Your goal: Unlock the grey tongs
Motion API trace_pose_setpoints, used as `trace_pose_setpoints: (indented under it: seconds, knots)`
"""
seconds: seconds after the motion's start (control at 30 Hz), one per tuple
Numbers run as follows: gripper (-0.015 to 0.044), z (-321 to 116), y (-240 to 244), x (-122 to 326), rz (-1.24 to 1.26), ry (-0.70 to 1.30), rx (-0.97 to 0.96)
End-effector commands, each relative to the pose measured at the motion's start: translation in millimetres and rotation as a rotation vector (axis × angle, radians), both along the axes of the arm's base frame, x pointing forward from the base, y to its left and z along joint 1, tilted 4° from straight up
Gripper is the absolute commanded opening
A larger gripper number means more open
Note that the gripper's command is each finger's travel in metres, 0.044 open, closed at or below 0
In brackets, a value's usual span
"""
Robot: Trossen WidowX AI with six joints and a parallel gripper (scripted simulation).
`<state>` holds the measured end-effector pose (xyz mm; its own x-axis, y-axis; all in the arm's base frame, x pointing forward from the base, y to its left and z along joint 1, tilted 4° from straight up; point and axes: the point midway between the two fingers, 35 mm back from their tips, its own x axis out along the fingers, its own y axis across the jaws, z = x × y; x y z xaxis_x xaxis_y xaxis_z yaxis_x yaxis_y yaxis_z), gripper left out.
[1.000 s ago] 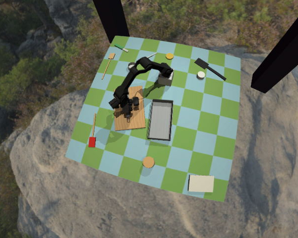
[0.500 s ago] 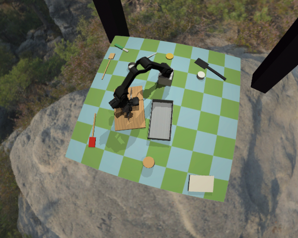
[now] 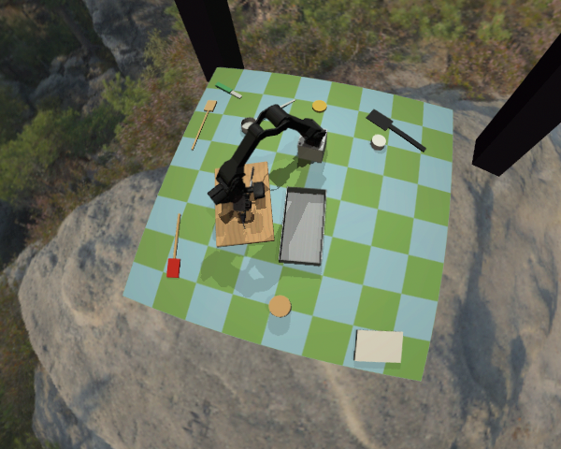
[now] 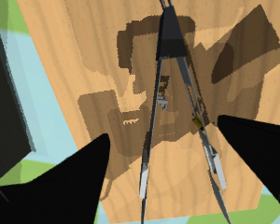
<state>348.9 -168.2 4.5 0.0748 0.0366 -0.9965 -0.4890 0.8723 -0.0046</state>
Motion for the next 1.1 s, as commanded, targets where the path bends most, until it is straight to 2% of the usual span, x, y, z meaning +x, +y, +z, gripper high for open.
trace_pose_setpoints:
  seconds: [0.0,0.3,0.5,0.73,1.07]
  knots:
    - [0.044,31.7,29.0,-8.8,0.004,-0.012,-0.005]
    - [0.044,98.5,112.8,-73.5,0.001,-0.011,-0.003]
    - [0.044,101.6,114.1,-75.1,0.001,-0.011,-0.003]
    - [0.044,149.0,112.0,-79.1,0.01,-0.025,-0.003]
    - [0.044,150.7,112.0,-79.4,0.011,-0.026,-0.003]
